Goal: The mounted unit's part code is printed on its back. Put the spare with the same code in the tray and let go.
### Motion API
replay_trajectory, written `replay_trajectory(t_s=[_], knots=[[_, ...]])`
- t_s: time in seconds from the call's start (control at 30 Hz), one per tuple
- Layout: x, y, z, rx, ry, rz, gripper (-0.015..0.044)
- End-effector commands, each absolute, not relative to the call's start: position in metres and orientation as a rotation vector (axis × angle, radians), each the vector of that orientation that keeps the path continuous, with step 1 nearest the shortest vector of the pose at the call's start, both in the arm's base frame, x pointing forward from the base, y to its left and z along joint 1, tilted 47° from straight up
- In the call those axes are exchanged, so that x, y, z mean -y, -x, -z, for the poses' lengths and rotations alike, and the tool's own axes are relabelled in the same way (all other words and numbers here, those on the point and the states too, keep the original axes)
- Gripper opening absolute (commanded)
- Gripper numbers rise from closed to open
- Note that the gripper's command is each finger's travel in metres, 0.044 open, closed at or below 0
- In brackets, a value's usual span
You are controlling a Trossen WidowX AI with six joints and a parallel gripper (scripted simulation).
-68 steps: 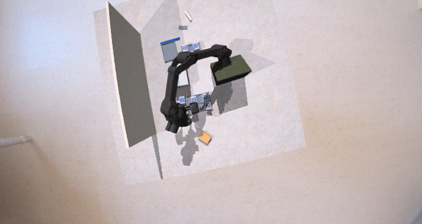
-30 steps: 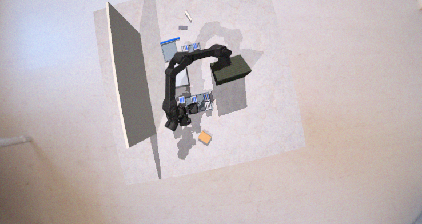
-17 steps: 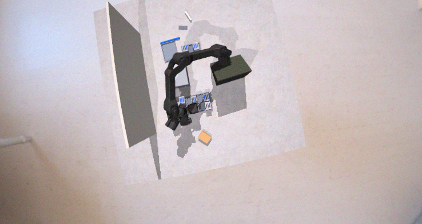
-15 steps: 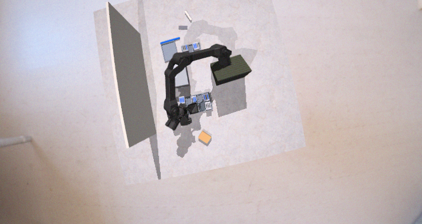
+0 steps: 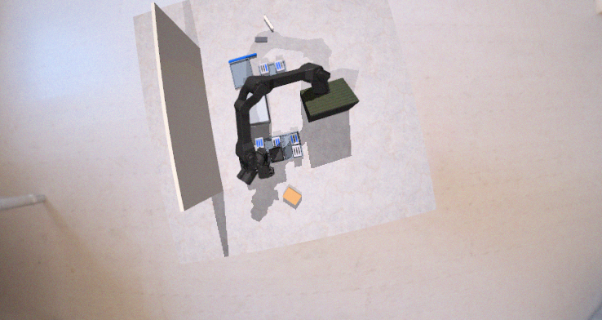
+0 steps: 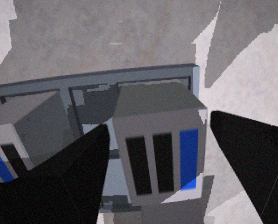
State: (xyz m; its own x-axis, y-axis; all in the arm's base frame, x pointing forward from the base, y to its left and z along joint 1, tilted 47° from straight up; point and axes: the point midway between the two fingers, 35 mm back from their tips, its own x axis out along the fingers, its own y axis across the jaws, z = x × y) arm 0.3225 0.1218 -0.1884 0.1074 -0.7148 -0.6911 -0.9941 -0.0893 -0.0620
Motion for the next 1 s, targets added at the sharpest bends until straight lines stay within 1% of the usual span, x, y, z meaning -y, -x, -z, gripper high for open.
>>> replay_trajectory(t_s=[0.0, 0.23, 0.4, 0.63, 0.77, 0.8, 0.97], knots=[[-0.1195, -0.3209, 0.1892, -1.663, 1.875, -0.692, 0.03], [-0.1195, -0.3209, 0.1892, -1.663, 1.875, -0.692, 0.03], [-0.1208, -0.3215, 0.1891, -1.662, 1.865, -0.69, 0.0169], [-0.1208, -0.3215, 0.1891, -1.662, 1.865, -0.69, 0.0122], [-0.1208, -0.3215, 0.1891, -1.662, 1.865, -0.69, 0.0017], [-0.1208, -0.3215, 0.1891, -1.662, 1.865, -0.69, 0.0], [-0.1208, -0.3215, 0.1891, -1.662, 1.865, -0.69, 0.0]])
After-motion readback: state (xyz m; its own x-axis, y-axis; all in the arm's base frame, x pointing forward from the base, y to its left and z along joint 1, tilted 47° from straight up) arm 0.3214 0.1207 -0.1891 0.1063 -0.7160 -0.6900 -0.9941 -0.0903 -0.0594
